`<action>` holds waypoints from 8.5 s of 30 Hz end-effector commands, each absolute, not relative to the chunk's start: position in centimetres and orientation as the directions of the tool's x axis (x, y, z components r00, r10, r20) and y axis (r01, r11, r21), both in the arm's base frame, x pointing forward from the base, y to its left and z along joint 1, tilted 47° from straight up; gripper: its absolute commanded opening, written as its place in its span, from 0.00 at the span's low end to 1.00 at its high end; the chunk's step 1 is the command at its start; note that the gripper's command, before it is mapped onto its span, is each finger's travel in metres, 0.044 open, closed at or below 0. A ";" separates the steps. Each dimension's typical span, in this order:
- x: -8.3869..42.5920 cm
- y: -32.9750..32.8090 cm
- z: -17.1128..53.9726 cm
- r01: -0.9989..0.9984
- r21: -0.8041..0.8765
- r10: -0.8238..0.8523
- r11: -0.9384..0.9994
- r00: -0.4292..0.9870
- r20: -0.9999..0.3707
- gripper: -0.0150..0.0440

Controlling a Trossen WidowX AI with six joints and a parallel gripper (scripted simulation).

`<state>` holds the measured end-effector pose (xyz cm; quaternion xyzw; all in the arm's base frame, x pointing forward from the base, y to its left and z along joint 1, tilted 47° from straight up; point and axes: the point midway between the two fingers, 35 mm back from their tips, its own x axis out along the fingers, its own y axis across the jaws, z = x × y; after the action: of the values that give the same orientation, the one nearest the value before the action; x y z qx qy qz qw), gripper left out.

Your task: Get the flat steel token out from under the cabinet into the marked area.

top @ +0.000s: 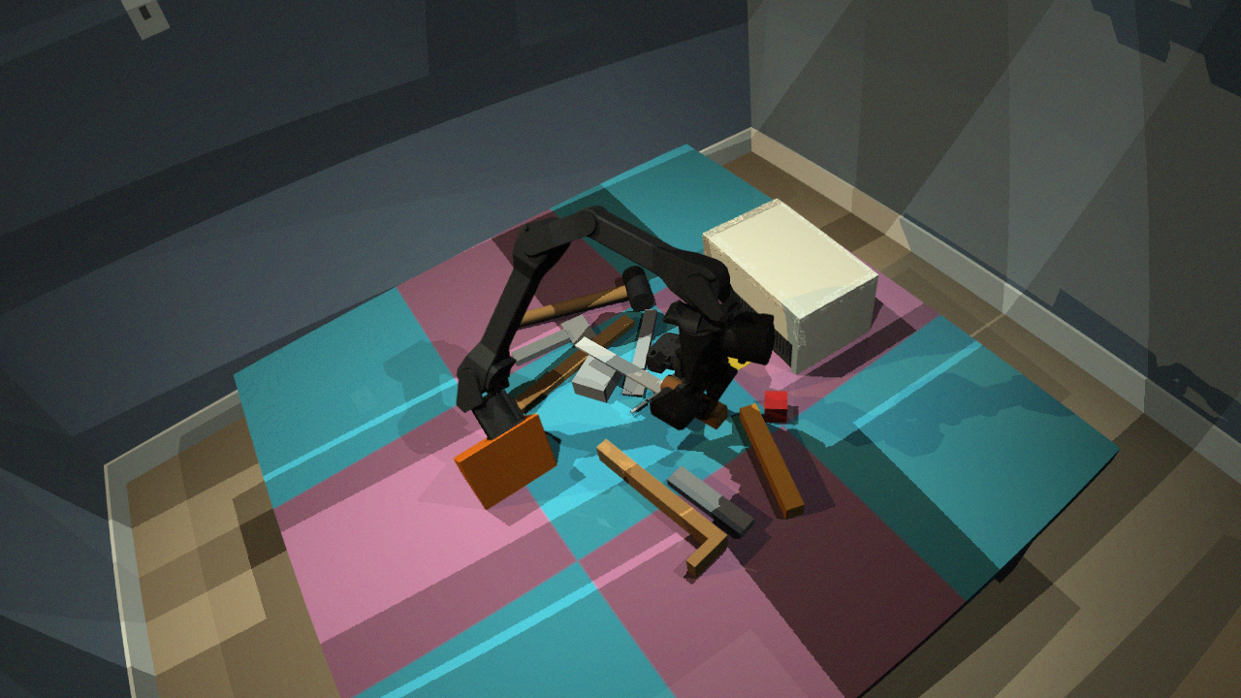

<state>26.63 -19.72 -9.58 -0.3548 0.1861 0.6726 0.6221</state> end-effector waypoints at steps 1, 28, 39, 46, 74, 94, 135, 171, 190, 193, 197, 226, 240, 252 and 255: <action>26.6 -19.8 -9.5 -0.978 -0.167 0.709 -0.125 0.030 -0.704 0.25; 26.6 -19.8 -9.5 -1.000 -0.016 0.710 0.026 0.030 -0.704 0.25; 26.6 -19.8 -9.5 -0.995 0.045 0.710 0.087 0.030 -0.704 0.25; 26.6 -19.8 -9.5 -0.989 0.084 0.710 0.125 0.030 -0.704 0.25; 26.7 -19.9 -9.5 -0.933 0.236 0.710 0.273 0.030 -0.704 0.25; 26.7 -19.9 -9.5 -0.865 0.338 0.710 0.371 0.030 -0.704 0.25; 26.7 -19.9 -9.5 -0.662 0.518 0.710 0.542 0.030 -0.704 0.25; 26.6 -19.9 -9.5 -0.426 0.633 0.710 0.646 0.030 -0.704 0.25; 26.5 -19.9 -9.5 -0.285 0.674 0.710 0.681 0.030 -0.704 0.25; 26.5 -19.9 -9.5 -0.262 0.680 0.710 0.685 0.030 -0.704 0.25; 26.4 -19.9 -9.5 -0.232 0.686 0.710 0.690 0.030 -0.704 0.25; 25.5 -19.7 -9.4 -0.310 0.669 0.710 0.676 0.029 -0.704 0.25; 25.4 -19.7 -9.4 -0.412 0.638 0.710 0.650 0.029 -0.704 0.25; 25.4 -19.7 -9.4 -0.496 0.606 0.710 0.622 0.029 -0.704 0.25; 25.4 -19.7 -9.4 -0.516 0.597 0.710 0.614 0.029 -0.704 0.25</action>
<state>25.28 -19.45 -9.63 0.0971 0.5585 0.4273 0.7043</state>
